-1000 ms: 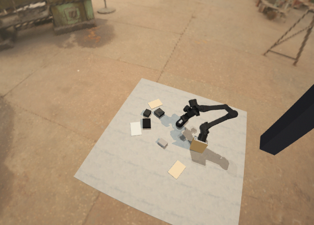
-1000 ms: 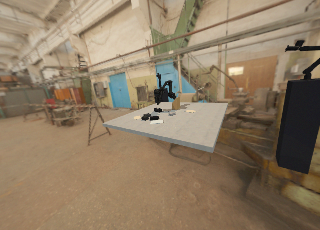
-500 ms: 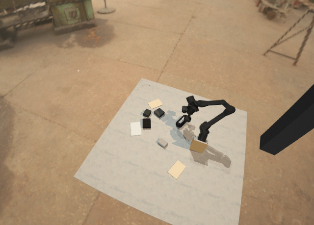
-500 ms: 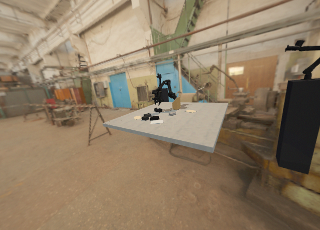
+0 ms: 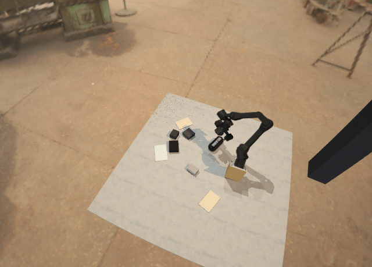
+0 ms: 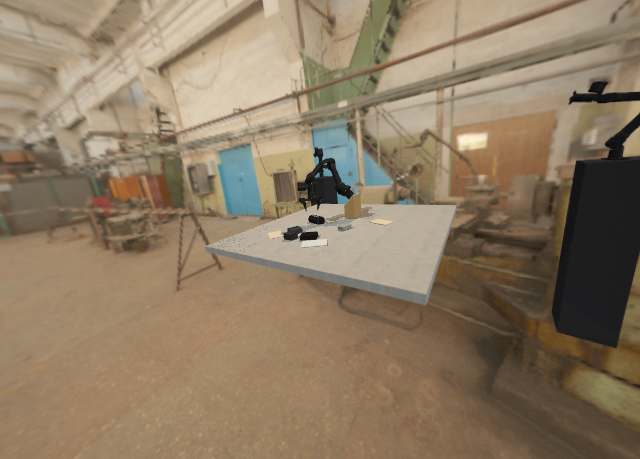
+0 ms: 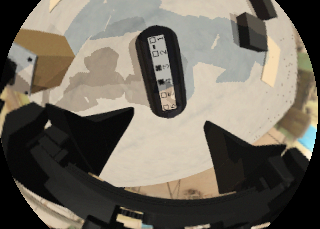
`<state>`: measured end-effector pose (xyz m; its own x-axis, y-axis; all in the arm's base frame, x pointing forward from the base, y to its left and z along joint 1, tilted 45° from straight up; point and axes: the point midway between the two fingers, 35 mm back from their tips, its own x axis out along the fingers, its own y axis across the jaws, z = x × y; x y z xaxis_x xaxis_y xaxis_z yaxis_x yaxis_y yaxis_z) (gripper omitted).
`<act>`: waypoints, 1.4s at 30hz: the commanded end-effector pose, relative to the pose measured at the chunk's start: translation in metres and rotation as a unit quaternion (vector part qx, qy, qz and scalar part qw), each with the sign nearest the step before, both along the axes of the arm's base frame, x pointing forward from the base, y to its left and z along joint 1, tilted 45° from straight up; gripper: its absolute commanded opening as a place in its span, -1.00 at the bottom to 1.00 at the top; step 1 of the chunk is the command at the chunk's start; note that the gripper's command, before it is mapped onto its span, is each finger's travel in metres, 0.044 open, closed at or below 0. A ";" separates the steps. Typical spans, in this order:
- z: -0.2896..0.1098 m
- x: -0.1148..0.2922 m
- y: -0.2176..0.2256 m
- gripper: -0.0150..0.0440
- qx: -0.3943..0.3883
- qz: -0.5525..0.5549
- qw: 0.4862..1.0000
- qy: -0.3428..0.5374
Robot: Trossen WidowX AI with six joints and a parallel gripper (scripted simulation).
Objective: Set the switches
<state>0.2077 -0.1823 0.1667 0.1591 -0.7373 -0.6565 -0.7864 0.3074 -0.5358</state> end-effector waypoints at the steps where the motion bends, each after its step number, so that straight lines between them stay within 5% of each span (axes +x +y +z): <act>1: 0.004 0.003 -0.009 1.00 0.006 0.094 0.984 0.152; 42: -0.029 0.008 -0.042 1.00 0.005 0.093 0.984 0.151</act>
<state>0.2156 -0.2200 0.1439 0.0861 -0.7104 -0.6985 -0.9516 0.1491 -0.2689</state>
